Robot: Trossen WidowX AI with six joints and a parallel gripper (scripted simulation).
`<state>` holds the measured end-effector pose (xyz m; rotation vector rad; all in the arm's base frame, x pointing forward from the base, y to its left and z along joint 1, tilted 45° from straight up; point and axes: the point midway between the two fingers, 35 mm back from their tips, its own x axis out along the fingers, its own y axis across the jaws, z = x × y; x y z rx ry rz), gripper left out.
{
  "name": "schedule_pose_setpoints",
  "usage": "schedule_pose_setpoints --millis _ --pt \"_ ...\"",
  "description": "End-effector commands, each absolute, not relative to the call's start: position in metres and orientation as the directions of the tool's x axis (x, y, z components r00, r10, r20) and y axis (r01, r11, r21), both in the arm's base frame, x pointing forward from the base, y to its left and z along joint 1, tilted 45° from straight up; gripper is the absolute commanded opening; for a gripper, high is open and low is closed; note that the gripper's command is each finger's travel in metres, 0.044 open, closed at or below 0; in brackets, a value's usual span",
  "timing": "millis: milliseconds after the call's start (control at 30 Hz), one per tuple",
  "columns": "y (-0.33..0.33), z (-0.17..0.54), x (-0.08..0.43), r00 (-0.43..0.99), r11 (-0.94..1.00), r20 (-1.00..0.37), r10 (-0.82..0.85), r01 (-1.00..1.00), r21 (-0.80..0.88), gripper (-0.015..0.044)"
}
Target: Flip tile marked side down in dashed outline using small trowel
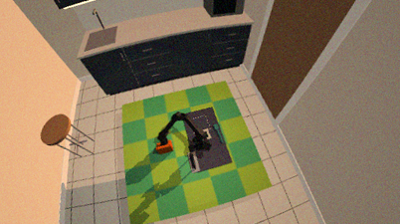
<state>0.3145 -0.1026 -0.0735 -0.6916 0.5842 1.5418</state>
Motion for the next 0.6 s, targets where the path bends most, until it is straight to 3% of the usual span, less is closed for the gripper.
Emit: schedule_pose_setpoints --millis 0,267,400,567 --pt "-0.1026 -0.0735 0.3145 -0.034 -0.086 -0.724 0.688 -0.996 -0.035 0.0000" --pt "-0.1026 -0.0735 0.3145 -0.034 -0.086 -0.724 0.688 -0.996 -0.035 0.0000" --pt "-0.1026 -0.0735 0.3145 -0.034 -0.086 -0.724 0.688 -0.996 -0.035 0.0100" --pt "-0.1026 -0.0735 0.3145 -0.034 -0.086 -0.725 0.688 -0.996 -0.035 0.0100"
